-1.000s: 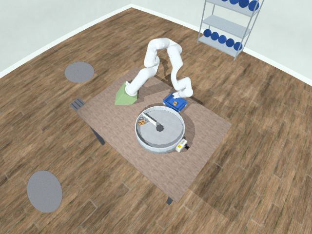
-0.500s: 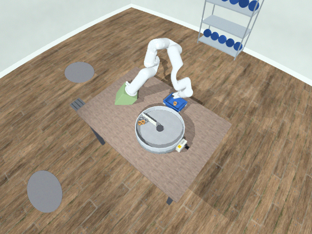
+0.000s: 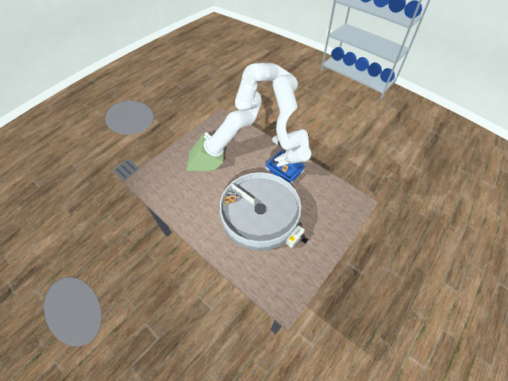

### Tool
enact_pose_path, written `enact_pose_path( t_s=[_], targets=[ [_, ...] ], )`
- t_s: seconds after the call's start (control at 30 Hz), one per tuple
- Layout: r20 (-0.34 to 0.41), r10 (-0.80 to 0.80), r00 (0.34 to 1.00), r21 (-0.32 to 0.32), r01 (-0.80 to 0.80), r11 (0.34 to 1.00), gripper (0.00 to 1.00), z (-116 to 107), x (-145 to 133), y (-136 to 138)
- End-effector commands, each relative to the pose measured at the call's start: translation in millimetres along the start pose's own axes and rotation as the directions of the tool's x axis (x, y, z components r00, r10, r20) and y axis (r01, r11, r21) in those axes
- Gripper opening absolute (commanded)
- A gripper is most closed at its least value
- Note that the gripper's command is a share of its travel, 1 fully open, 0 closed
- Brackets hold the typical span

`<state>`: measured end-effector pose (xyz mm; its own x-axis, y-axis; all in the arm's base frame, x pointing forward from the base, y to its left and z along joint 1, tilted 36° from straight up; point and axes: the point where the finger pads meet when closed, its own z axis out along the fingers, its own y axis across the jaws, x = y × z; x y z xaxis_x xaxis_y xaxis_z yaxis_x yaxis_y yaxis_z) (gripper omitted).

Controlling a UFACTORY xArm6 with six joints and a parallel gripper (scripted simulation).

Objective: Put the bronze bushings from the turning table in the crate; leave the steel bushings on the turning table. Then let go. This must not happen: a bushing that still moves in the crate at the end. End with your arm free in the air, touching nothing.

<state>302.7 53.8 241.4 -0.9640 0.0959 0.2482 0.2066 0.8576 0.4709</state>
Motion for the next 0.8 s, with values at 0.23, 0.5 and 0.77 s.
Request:
enact_pose_path(
  t_s=[0.23, 0.5, 0.77],
  targets=[
    [-0.020, -0.241, 0.970, 0.199, 0.240, 0.950, 0.10, -6, -7, -103],
    [-0.059, -0.376, 0.925, 0.313, 0.375, 0.873, 0.10, -9, -11, -165],
    [-0.117, -0.505, 0.855, 0.421, 0.503, 0.755, 0.10, -12, -14, -231]
  ],
)
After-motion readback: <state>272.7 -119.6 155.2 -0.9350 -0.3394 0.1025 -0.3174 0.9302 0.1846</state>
